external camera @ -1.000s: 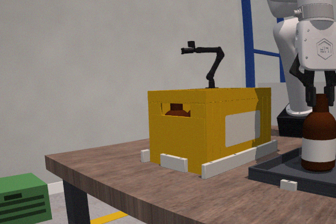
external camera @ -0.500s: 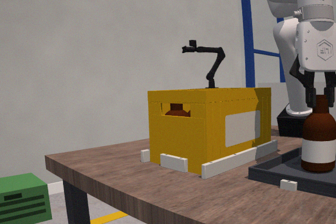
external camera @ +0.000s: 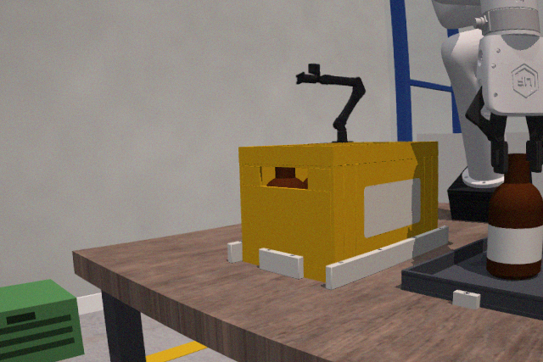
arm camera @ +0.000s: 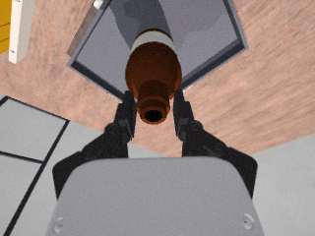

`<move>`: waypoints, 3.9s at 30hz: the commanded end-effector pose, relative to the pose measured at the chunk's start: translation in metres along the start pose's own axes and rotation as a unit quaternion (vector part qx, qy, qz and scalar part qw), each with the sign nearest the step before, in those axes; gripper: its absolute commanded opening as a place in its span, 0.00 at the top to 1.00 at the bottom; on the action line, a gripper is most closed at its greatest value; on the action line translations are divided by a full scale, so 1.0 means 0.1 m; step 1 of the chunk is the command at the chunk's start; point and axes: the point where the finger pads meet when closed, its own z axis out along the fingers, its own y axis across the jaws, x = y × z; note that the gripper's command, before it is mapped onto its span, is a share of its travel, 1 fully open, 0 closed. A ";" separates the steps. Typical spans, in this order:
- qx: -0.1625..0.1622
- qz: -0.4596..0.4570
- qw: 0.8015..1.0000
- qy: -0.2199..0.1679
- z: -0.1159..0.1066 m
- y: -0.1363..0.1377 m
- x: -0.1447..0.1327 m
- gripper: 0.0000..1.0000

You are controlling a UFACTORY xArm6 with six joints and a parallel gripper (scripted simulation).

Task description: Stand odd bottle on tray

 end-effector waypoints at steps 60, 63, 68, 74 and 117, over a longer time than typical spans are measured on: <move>0.000 0.000 1.000 -0.002 -0.10 0.00 -0.01 0.00; 0.000 0.000 1.000 -0.002 -0.15 0.00 -0.01 0.00; 0.000 0.000 1.000 -0.002 -0.26 0.00 -0.01 0.00; 0.000 0.000 1.000 -0.002 -0.36 0.00 -0.01 0.00; 0.000 0.000 1.000 -0.002 -0.87 0.00 -0.01 1.00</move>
